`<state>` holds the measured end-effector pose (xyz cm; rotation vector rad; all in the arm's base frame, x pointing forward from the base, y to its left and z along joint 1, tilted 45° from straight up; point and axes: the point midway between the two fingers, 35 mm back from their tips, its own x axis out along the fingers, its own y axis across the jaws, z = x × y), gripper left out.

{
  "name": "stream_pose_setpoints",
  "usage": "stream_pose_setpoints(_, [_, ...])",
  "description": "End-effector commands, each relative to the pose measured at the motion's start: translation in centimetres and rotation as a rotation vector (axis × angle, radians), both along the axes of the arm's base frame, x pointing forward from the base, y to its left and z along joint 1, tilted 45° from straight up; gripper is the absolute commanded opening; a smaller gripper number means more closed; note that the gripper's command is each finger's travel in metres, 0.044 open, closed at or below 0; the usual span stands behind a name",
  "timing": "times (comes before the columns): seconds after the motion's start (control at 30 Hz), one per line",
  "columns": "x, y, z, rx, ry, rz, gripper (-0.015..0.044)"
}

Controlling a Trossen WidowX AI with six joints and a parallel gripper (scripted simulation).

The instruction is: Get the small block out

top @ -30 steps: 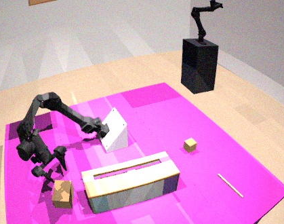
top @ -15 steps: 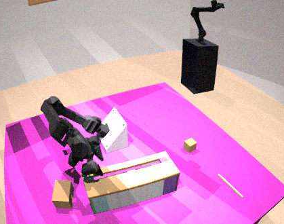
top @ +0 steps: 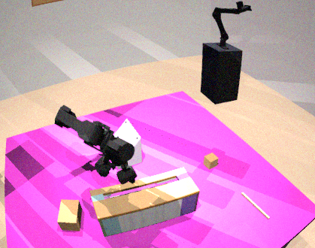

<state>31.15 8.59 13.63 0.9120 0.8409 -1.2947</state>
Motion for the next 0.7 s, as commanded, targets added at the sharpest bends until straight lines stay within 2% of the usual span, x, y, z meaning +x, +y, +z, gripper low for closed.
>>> stream_pose_setpoints(0.0, [0.1,-0.3,-0.5,-0.005,0.003,0.005,0.04])
stream_pose_setpoints(0.67, [0.7,-2.3,-3.0,-0.005,0.002,0.005,0.04])
